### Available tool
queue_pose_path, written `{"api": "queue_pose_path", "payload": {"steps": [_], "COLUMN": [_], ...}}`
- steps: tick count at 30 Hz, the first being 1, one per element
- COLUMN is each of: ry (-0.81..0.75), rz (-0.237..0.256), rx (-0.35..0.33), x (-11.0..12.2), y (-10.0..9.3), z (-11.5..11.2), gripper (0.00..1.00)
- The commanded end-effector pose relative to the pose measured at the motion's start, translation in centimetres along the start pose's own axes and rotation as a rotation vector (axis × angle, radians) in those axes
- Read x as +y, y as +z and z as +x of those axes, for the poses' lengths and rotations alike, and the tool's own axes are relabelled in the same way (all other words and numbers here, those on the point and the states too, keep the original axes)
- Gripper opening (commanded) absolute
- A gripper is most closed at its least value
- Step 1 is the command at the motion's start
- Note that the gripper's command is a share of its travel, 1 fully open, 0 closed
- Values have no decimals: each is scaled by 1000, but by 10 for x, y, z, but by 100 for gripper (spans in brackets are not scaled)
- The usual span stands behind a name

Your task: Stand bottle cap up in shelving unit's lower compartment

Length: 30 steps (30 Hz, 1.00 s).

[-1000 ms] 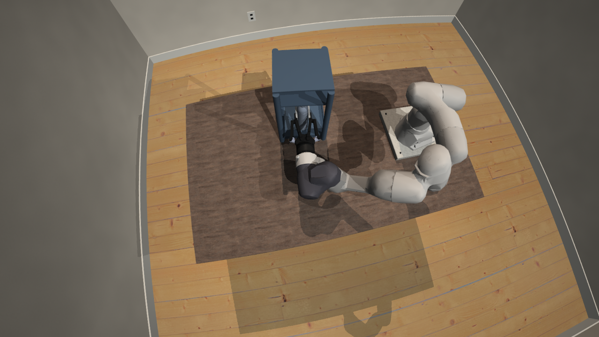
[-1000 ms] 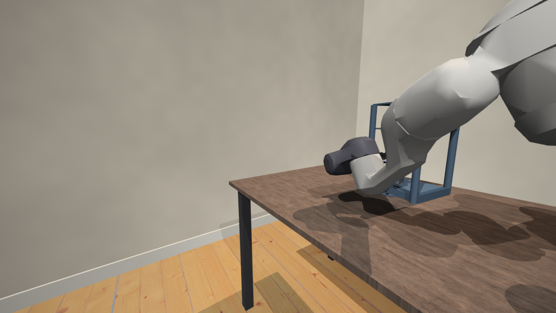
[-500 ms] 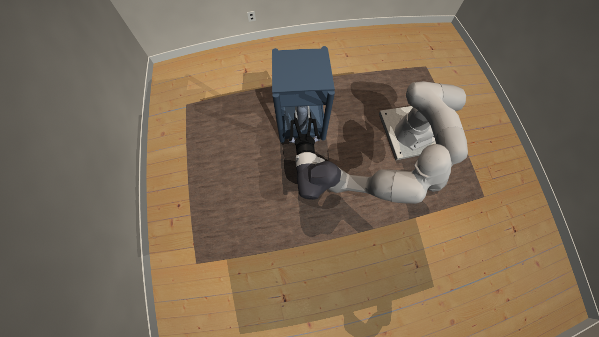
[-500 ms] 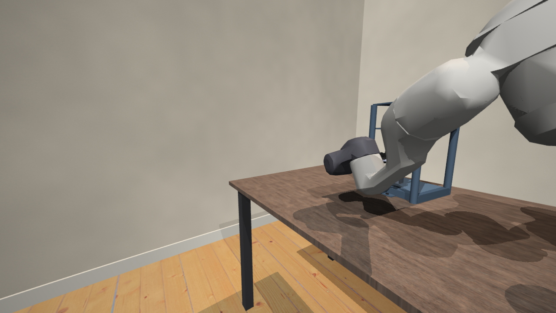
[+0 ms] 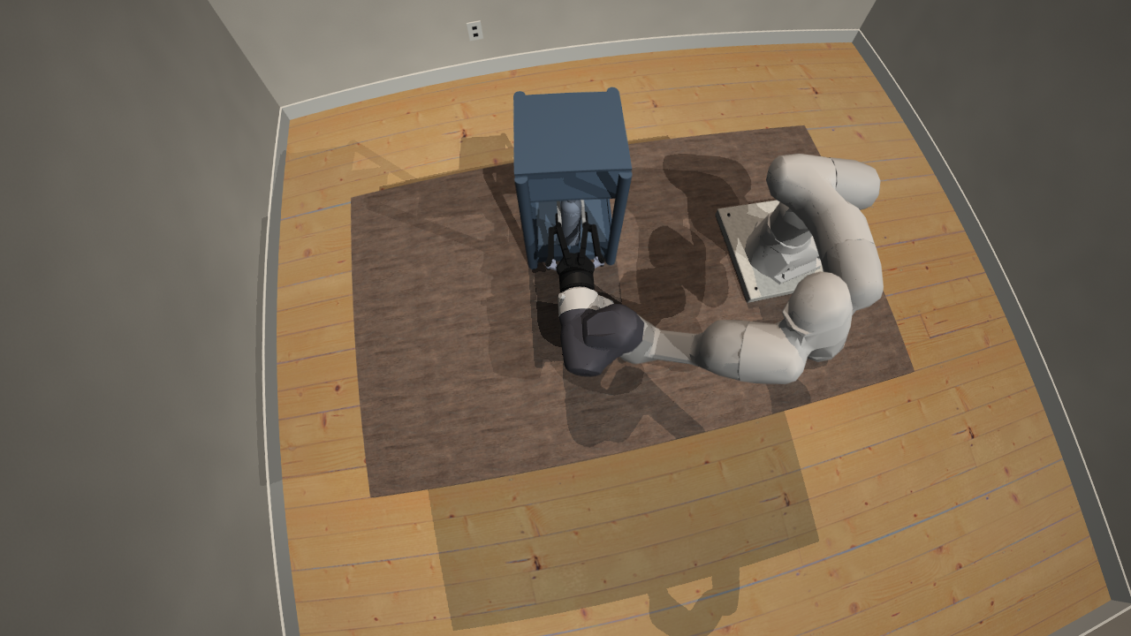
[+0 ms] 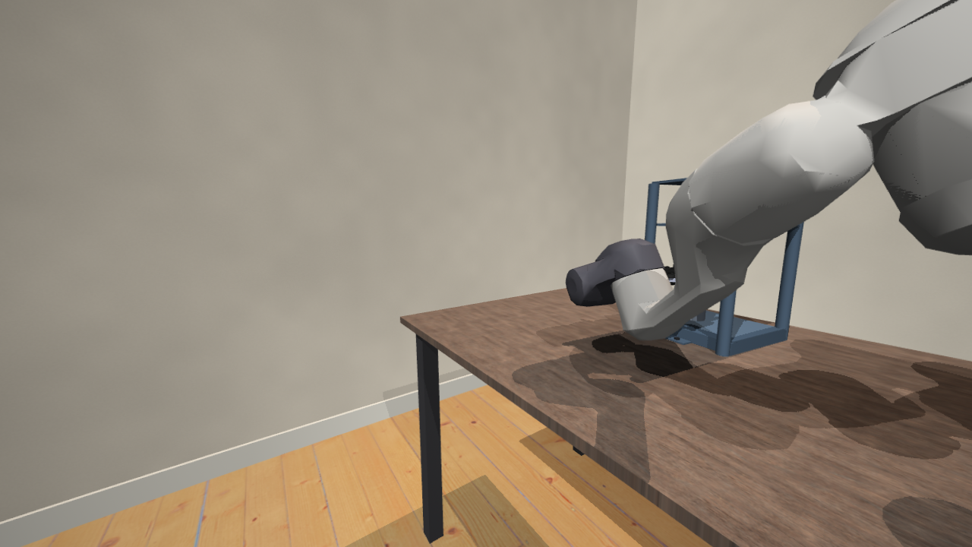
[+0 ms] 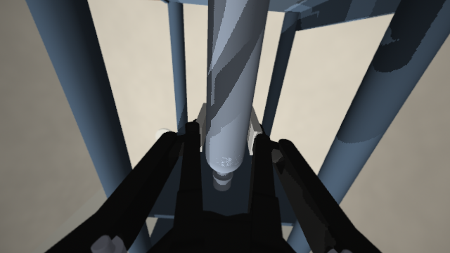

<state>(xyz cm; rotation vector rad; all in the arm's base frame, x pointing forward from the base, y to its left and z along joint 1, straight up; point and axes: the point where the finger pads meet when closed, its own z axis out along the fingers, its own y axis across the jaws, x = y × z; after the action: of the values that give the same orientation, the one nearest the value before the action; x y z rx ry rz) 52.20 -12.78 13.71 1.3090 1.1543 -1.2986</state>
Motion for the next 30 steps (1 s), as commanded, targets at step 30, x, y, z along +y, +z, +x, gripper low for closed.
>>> {"api": "queue_pose_path", "payload": {"steps": [30], "ry": [6], "rz": [3], "rx": [-5], "x": [0], "y": [5], "z": [0], "gripper": [0]}}
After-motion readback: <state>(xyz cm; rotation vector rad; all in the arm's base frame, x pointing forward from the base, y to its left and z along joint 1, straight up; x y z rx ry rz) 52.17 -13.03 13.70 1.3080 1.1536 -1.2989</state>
